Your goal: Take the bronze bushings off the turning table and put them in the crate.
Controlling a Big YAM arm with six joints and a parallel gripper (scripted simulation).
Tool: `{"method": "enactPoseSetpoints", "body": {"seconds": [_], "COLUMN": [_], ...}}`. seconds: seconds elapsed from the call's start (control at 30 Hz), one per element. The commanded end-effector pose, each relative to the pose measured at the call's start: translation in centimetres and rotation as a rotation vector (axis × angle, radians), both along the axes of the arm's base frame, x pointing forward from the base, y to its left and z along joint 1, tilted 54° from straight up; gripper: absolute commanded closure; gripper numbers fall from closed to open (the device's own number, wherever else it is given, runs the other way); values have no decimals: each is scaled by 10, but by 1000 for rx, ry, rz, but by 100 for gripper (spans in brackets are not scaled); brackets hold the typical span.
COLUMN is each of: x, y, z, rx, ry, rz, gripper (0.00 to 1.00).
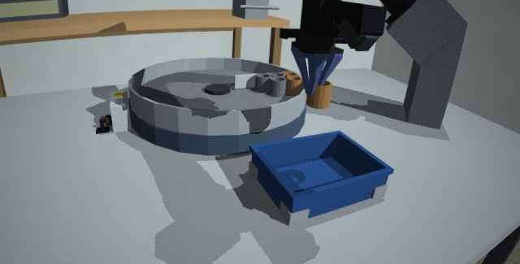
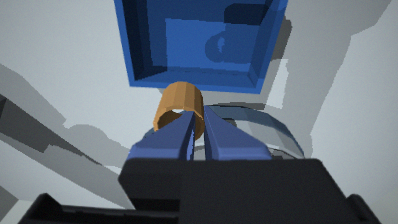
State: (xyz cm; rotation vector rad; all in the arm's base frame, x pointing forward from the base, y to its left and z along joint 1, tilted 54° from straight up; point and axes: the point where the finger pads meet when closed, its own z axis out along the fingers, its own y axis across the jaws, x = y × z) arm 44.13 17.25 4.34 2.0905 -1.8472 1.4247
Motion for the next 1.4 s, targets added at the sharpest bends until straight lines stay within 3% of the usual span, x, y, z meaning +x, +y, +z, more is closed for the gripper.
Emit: {"method": "enactPoseSetpoints", "body": {"seconds": [0.0,0.37,0.47,1.37], "x": [3,16,19,19], "y": [22,60,51,52], "z": [4,-15,-9,-10], "rx": [36,38,44,46], "ry": [-38,-39,-47,-46], "rz": [-10,-8,-27,-28], "gripper": [100,100,100,100]}}
